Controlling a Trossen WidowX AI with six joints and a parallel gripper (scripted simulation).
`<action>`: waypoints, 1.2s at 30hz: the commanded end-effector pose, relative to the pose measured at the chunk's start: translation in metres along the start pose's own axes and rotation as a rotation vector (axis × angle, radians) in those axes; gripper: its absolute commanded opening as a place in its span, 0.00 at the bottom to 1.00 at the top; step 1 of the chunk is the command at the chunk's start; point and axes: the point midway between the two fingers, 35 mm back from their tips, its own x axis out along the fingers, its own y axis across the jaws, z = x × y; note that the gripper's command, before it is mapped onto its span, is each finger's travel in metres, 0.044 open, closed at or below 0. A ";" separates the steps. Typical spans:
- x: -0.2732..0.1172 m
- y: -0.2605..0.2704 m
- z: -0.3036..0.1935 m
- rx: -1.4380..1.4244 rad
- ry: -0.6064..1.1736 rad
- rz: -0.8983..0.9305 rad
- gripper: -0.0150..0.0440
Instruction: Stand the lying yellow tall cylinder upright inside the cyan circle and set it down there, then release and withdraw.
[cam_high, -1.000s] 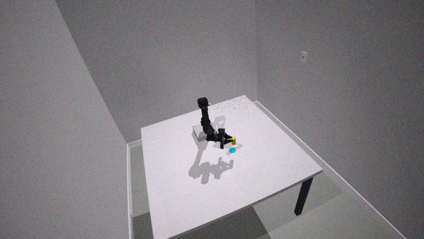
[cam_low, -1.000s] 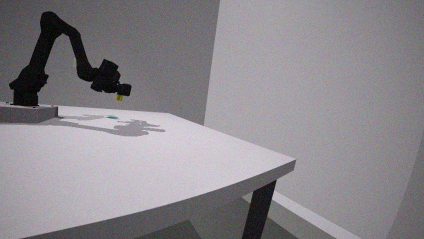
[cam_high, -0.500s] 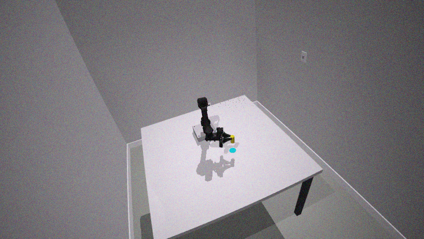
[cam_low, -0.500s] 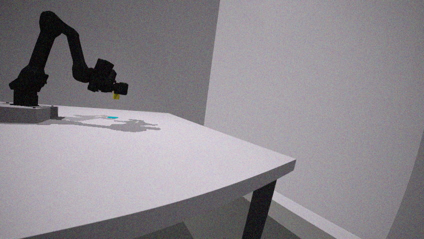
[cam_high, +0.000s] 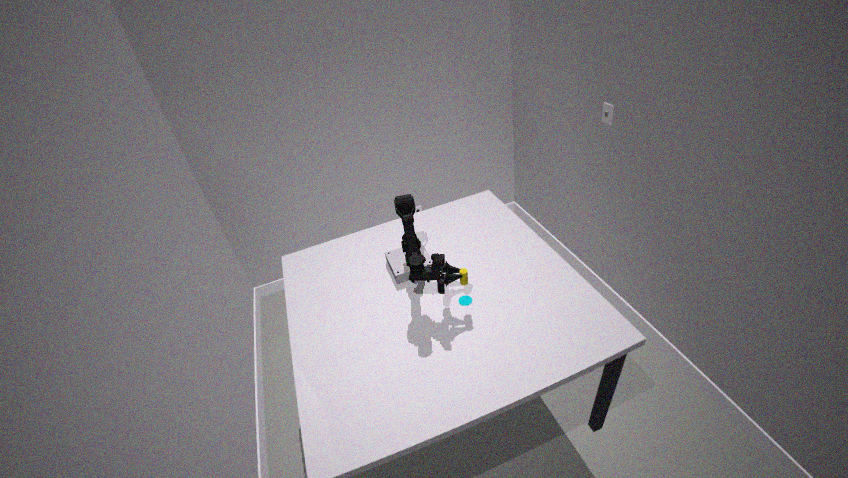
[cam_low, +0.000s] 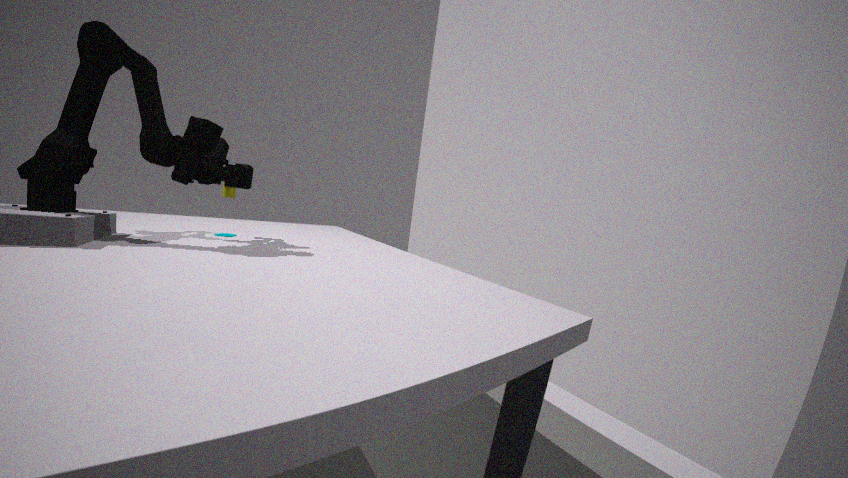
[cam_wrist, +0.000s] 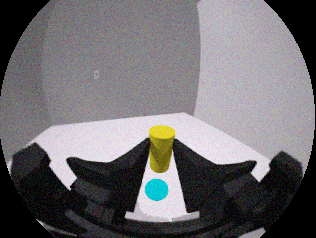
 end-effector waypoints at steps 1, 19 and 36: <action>0.000 0.001 0.001 -0.001 -0.002 0.005 0.43; 0.004 -0.004 -0.030 0.000 -0.002 0.005 0.43; 0.007 0.000 -0.077 0.001 -0.002 0.005 0.43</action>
